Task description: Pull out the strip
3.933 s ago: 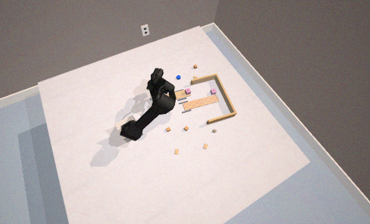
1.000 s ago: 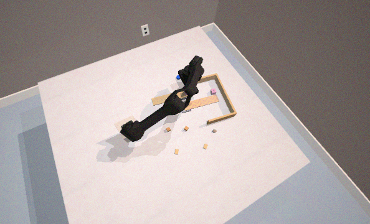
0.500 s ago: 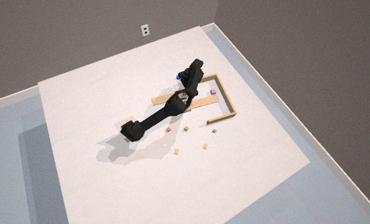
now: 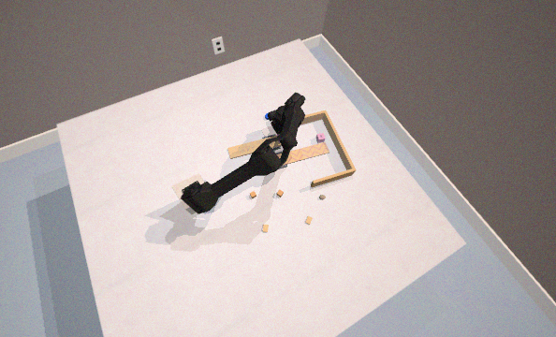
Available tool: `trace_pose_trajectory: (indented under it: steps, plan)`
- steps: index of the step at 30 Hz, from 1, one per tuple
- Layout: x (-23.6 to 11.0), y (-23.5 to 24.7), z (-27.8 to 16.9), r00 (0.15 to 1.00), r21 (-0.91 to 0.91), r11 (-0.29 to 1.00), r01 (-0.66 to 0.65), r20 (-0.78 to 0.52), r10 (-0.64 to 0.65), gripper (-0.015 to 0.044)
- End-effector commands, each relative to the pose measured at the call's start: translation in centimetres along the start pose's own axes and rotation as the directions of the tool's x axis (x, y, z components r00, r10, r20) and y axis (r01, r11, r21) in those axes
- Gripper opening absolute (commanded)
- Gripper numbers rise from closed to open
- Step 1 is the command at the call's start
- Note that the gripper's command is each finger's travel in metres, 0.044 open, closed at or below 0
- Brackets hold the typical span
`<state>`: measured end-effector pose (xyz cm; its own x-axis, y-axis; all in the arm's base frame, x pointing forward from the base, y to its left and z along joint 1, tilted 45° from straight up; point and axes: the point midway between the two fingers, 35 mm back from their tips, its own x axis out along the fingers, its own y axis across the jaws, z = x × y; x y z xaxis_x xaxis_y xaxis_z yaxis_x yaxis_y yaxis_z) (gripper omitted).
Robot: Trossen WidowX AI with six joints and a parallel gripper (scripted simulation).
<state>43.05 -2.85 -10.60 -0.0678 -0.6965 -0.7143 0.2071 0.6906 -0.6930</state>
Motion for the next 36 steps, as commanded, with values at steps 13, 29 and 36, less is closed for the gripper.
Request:
trace_pose_trajectory:
  steps: [13, 29, 36]
  plan:
    - [-0.7, -0.2, -0.7, 1.000, -0.001, 1.000, -0.001, 0.001, 0.001, 0.0000]
    - [-4.3, -1.8, -5.7, 1.000, -0.009, 1.000, 0.003, 0.001, -0.003, 0.0000]
    - [-4.4, -2.1, -6.8, 1.000, -0.010, 1.000, 0.003, 0.001, -0.003, 0.0000]
